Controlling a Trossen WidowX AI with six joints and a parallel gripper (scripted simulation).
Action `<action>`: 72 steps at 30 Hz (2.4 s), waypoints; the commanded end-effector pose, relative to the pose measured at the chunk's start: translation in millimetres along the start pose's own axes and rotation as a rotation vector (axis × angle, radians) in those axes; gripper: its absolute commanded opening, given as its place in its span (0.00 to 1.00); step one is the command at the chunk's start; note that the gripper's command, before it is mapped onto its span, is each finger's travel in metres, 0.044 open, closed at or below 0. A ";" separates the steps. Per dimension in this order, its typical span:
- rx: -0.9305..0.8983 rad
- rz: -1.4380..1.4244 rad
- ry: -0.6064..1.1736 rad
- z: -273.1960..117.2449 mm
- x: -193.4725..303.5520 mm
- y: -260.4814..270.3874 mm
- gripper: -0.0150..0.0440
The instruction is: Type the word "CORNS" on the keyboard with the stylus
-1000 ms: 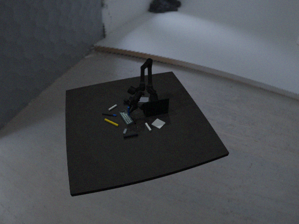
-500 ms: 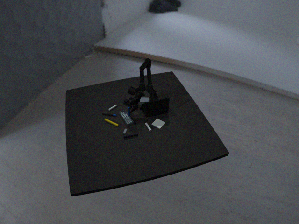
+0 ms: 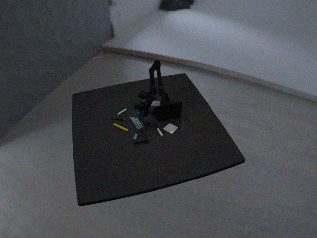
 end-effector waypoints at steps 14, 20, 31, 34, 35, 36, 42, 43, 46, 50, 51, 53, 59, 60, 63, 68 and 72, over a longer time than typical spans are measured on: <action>-0.009 -0.001 0.001 3.6 6.2 1.8 0.39; -0.010 -0.001 0.001 4.8 8.3 1.9 0.39; -0.010 -0.001 0.001 5.7 9.9 2.0 0.39; -0.010 -0.001 0.001 5.3 9.1 2.0 0.39; -0.010 -0.001 0.001 5.3 9.1 2.0 0.39; -0.010 -0.001 0.001 5.3 9.1 2.0 0.39; -0.010 -0.002 0.001 2.8 3.7 1.3 0.39; -0.010 -0.002 0.001 2.0 2.1 1.1 0.39; -0.010 -0.002 0.001 -0.5 -2.7 0.8 0.39; -0.010 -0.002 0.001 -4.1 -9.0 0.7 0.39; -0.010 -0.002 0.001 -5.0 -10.5 0.7 0.39; -0.009 -0.001 0.000 -6.9 -13.6 0.9 0.39; -0.007 -0.001 -0.002 -13.0 -22.2 1.8 0.39; -0.007 -0.001 -0.002 -13.5 -22.9 1.9 0.39; -0.006 -0.001 -0.002 -13.7 -23.1 1.9 0.39; -0.006 -0.001 -0.002 -13.7 -23.1 1.9 0.39; -0.006 -0.001 -0.002 -13.7 -23.1 1.9 0.39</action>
Point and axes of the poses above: the point midway between the two fingers, 35 mm back from their tips, its own z axis out along the fingers, its own y axis across the jaws, x = y × z, the point moved 7 cm from there along -z, back along the fingers
